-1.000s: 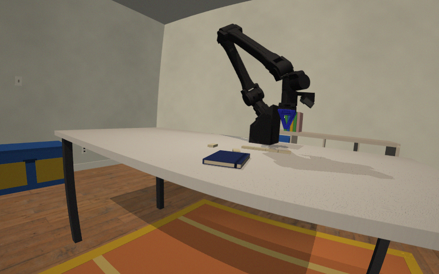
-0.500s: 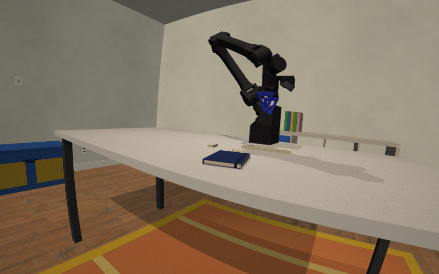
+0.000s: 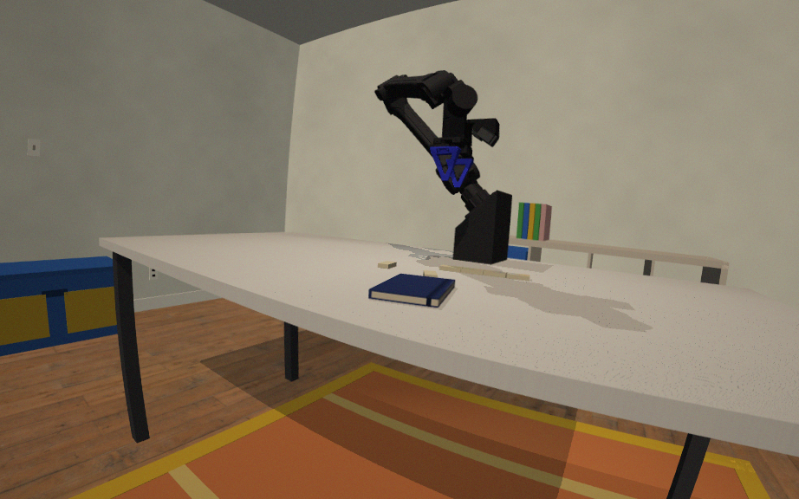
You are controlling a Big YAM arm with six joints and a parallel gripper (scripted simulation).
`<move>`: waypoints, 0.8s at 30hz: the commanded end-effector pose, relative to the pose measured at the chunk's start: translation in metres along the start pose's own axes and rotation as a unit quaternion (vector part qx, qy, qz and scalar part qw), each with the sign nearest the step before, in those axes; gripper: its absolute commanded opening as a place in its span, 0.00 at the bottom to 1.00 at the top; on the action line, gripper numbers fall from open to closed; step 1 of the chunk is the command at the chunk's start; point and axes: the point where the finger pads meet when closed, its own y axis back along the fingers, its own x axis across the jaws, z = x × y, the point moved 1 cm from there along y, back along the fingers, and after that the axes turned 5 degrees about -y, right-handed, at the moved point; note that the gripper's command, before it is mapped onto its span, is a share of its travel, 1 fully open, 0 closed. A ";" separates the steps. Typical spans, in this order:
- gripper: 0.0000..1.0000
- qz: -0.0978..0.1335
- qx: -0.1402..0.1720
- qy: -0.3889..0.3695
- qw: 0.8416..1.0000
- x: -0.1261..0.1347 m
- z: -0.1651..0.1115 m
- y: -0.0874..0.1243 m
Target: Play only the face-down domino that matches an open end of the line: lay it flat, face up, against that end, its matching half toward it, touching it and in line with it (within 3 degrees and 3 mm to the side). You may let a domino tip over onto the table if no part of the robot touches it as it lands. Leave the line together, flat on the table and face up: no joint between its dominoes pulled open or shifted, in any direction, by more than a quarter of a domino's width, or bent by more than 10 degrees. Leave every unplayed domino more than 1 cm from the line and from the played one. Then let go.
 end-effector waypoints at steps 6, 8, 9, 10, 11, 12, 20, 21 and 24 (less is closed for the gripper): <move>0.94 -0.003 -0.001 0.000 1.000 -0.002 0.001 0.002; 0.94 -0.003 -0.001 0.000 1.000 -0.002 0.001 0.002; 0.94 -0.003 -0.001 0.000 1.000 -0.002 0.001 0.002; 0.94 -0.003 -0.001 0.000 1.000 -0.002 0.001 0.002; 0.94 -0.003 -0.001 0.000 1.000 -0.002 0.001 0.002; 0.94 -0.003 -0.001 0.000 1.000 -0.002 0.001 0.002; 0.94 -0.001 0.000 0.005 1.000 -0.001 0.001 0.001; 0.94 -0.001 0.000 0.005 1.000 -0.001 0.001 0.001; 0.94 -0.001 0.000 0.005 1.000 -0.001 0.001 0.001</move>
